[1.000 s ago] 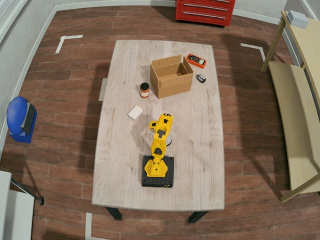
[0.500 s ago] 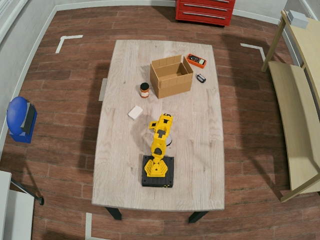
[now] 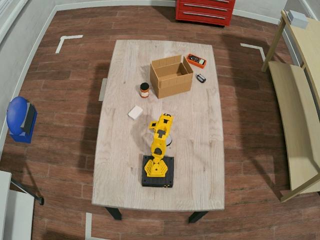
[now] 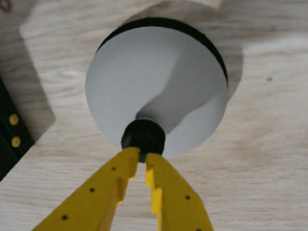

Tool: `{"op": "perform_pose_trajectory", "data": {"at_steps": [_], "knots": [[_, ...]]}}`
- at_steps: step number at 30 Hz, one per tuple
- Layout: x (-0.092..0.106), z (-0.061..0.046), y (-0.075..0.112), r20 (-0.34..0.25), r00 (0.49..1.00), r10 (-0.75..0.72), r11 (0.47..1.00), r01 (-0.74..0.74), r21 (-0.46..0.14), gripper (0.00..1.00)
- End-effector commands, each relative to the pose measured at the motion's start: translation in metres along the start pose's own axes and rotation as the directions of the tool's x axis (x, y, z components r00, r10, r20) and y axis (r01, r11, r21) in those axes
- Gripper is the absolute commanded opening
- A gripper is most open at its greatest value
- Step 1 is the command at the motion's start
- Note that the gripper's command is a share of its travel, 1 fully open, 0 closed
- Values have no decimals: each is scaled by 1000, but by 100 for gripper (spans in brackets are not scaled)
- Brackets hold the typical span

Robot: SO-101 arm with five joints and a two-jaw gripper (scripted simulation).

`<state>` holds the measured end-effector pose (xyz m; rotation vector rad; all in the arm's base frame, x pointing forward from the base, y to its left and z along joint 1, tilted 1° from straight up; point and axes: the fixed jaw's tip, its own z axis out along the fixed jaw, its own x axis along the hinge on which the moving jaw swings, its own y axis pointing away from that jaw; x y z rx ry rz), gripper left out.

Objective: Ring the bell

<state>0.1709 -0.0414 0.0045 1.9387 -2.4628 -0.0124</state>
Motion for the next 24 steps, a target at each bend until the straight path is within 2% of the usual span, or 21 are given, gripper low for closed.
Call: {"op": "perform_pose_trajectory", "data": {"at_steps": [1,24], "knots": [[1,6,4,1,1000,-4,1000,4,-28,0],[1,-6,4,1,1000,-4,1000,4,-28,0]]}}
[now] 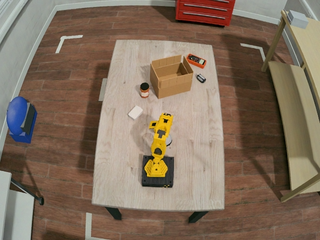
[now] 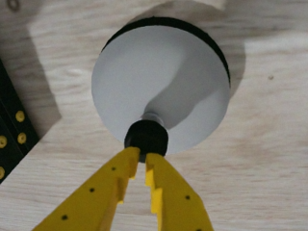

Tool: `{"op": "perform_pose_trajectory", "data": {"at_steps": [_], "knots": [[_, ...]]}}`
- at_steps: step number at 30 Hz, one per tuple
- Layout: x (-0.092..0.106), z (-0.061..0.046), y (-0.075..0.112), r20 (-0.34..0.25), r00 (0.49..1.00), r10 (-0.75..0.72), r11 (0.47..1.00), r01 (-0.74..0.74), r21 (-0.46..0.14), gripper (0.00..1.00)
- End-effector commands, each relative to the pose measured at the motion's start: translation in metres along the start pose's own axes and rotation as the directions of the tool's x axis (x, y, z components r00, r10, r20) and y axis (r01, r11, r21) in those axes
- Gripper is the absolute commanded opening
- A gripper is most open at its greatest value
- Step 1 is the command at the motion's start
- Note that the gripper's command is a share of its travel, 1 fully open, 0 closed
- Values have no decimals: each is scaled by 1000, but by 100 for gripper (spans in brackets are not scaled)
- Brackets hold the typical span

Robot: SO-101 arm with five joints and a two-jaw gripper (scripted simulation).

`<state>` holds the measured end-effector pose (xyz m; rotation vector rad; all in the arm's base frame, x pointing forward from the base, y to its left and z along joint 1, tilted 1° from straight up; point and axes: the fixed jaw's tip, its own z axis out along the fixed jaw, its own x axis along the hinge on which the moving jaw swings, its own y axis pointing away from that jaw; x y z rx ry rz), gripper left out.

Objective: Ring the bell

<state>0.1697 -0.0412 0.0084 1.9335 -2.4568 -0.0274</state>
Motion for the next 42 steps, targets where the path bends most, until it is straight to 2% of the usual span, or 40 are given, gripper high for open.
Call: {"op": "perform_pose_trajectory", "data": {"at_steps": [1,14,27,42], "knots": [[1,-2,3,1,1000,-4,1000,4,-16,0],[1,-23,2,1,1000,-4,1000,4,-16,0],[1,-26,4,1,1000,-4,1000,4,-16,0],[1,-41,24,1,1000,-4,1000,4,-16,0]]}}
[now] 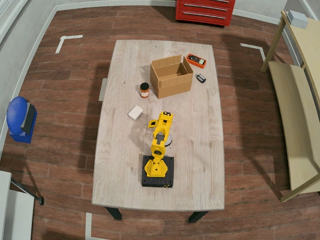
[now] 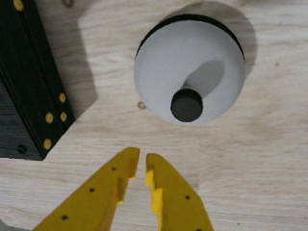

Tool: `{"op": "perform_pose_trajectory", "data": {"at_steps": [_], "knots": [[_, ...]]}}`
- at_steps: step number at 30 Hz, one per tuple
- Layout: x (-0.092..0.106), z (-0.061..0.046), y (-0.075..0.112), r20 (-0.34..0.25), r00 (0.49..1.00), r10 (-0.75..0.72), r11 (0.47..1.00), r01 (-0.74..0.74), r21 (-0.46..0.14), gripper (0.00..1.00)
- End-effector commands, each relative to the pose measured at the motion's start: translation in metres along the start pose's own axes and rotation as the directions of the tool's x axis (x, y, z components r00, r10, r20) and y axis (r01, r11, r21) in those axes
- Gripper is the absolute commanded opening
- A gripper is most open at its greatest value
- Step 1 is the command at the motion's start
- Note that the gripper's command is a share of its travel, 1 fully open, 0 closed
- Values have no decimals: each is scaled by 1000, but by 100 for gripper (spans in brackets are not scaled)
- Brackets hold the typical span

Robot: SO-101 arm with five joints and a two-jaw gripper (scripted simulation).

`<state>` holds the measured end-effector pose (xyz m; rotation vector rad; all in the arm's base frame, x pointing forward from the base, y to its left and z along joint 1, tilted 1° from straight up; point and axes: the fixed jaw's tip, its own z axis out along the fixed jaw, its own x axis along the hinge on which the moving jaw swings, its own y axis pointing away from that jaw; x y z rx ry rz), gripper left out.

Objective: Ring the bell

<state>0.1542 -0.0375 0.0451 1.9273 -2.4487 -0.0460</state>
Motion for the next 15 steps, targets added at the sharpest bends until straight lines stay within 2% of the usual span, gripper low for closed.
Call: {"op": "perform_pose_trajectory", "data": {"at_steps": [1,15], "knots": [[1,-5,9,2,1000,-4,1000,4,0,0],[1,-9,15,2,1000,-4,1000,4,0,0]]}}
